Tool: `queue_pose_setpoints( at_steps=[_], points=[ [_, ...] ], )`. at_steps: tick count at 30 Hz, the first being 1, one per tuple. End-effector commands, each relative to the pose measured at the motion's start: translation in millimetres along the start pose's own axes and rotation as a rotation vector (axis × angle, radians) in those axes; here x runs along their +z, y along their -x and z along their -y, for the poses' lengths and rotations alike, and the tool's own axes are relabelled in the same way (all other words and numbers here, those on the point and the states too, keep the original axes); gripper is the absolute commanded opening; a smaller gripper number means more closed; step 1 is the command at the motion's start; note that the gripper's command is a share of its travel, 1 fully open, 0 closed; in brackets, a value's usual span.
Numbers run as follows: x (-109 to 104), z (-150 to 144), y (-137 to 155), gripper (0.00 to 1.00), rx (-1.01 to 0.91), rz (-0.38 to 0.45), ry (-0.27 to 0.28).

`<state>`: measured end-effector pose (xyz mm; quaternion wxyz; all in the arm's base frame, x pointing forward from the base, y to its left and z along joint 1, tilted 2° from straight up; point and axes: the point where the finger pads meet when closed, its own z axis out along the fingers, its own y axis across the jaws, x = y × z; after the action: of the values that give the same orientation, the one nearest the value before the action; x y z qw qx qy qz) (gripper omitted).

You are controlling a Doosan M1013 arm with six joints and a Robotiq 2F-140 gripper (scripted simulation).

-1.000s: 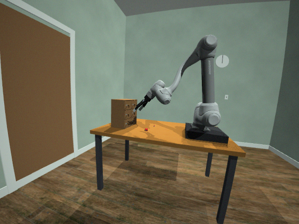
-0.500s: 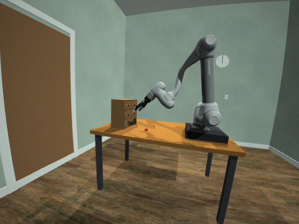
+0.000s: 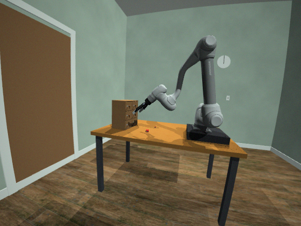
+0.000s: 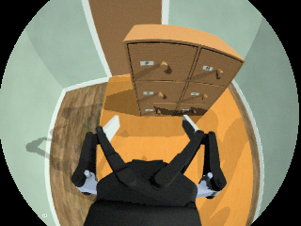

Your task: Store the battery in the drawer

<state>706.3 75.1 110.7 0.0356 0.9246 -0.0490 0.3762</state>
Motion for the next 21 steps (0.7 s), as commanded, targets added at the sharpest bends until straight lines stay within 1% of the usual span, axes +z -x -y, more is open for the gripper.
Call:
queue_pose_setpoints(
  at_steps=[1,8,14,16,21],
  points=[
    [4.0,-0.4,1.4,1.0,0.009,-0.164,-0.017],
    [19.2,-0.1,1.6,1.0,0.011,-0.33,-0.016],
    [30.2,0.2,1.7,1.0,0.012,-0.447,-0.015],
    [30.2,0.2,1.7,1.0,0.012,-0.447,-0.015],
    [37.9,0.3,1.7,1.0,0.013,-0.536,-0.015]
  ],
)
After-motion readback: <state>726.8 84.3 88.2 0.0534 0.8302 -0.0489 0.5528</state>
